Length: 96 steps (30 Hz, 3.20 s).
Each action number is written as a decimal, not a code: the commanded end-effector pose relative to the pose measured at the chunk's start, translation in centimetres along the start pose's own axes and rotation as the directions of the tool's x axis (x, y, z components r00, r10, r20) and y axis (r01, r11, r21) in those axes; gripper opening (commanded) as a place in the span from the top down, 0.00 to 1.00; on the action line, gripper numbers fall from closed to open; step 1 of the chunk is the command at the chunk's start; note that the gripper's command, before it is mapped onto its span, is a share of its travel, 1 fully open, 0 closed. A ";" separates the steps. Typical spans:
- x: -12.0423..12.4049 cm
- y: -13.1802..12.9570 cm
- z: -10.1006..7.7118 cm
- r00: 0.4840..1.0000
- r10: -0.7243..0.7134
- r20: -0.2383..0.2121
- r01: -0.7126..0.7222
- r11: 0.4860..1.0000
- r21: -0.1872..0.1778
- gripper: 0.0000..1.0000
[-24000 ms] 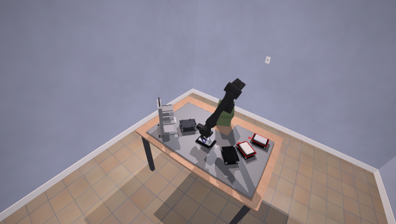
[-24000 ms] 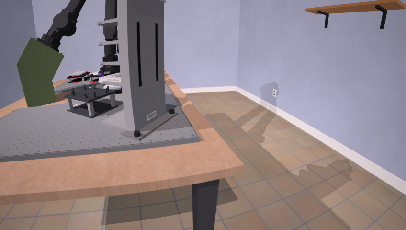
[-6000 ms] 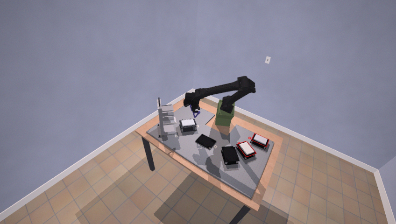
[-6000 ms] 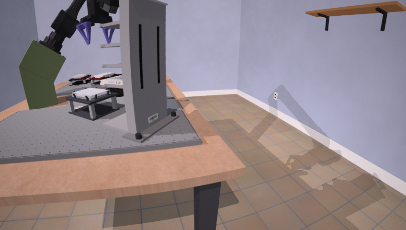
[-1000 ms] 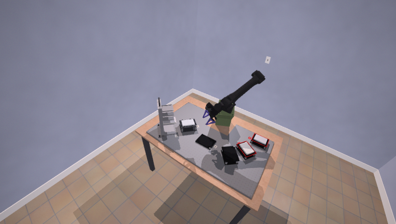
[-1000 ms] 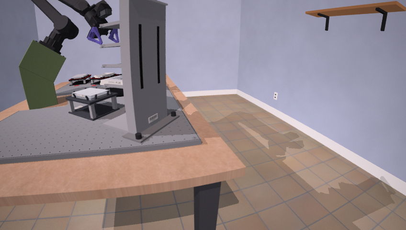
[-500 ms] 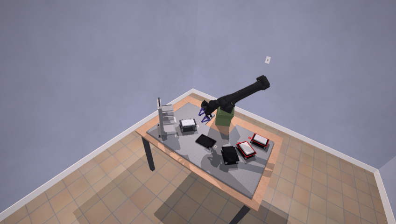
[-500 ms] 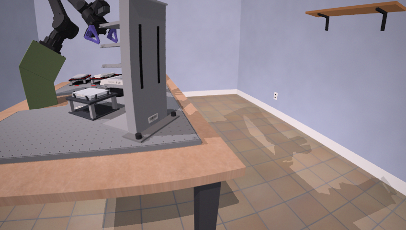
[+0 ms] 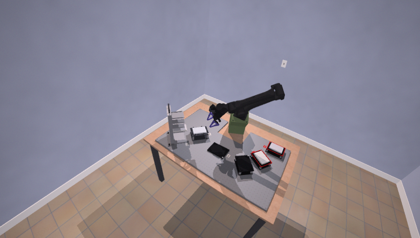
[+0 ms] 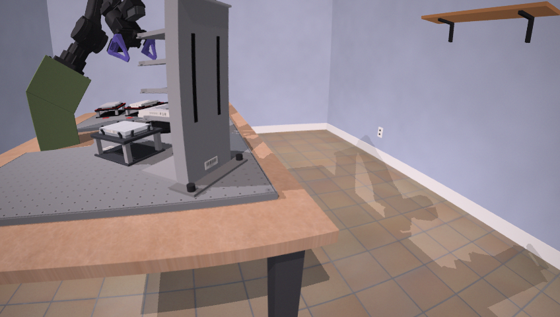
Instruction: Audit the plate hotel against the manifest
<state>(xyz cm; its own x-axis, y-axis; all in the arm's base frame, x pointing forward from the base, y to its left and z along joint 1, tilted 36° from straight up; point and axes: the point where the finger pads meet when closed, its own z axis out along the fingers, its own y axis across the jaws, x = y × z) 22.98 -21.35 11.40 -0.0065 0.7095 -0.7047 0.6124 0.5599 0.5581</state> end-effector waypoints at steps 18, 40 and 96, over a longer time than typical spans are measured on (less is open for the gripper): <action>-5.3 -4.5 1.8 0.996 -0.058 0.065 0.059 0.998 -0.010 0.00; -6.3 -11.7 3.0 0.996 -0.062 0.059 0.063 0.998 0.000 0.00; 2.9 -11.4 10.5 0.999 -0.026 0.024 0.027 1.000 -0.016 0.00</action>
<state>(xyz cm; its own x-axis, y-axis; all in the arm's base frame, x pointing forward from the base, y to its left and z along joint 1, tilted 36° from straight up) 23.40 -30.07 -1.25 -0.0125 0.6856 -0.7278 0.6099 0.5821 0.5378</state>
